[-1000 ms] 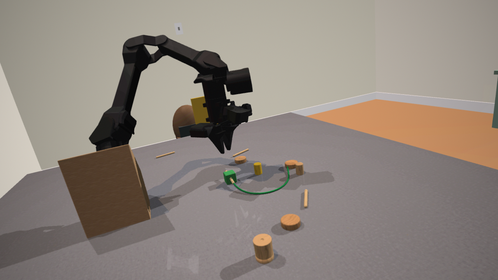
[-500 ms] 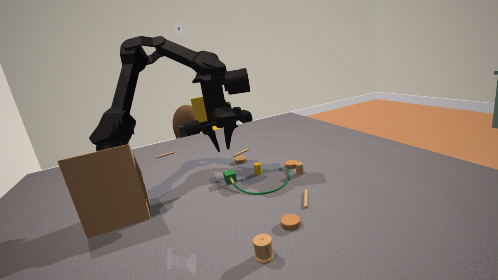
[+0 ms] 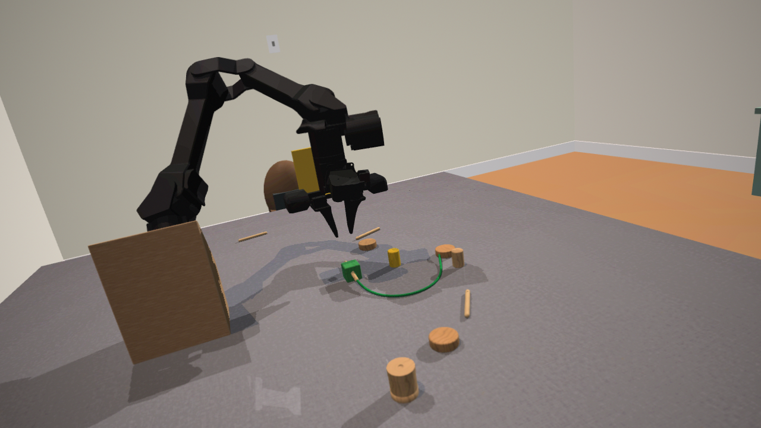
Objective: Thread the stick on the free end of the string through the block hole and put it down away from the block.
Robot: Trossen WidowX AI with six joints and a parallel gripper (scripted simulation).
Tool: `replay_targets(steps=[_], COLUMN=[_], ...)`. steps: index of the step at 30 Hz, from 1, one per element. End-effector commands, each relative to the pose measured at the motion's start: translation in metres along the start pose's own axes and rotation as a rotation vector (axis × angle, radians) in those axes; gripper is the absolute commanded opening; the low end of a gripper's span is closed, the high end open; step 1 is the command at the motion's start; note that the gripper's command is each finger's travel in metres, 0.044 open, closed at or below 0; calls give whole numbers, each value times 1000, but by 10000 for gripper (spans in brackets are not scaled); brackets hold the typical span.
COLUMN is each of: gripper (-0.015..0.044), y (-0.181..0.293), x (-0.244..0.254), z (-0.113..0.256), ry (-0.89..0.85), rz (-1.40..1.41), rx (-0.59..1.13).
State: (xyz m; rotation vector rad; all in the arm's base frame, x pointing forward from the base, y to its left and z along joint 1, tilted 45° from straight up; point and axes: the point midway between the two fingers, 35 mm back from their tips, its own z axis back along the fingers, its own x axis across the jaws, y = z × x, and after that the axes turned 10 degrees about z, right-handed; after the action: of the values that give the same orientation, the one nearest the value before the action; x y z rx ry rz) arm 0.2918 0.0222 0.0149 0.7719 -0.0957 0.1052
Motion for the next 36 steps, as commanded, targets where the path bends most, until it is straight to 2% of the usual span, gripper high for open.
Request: replay_targets(steps=[1, 36], gripper=[122, 122], y=[0, 2], x=[-2, -4], z=[-9, -66], ry=[6, 5], rz=[-8, -8], rx=[5, 11])
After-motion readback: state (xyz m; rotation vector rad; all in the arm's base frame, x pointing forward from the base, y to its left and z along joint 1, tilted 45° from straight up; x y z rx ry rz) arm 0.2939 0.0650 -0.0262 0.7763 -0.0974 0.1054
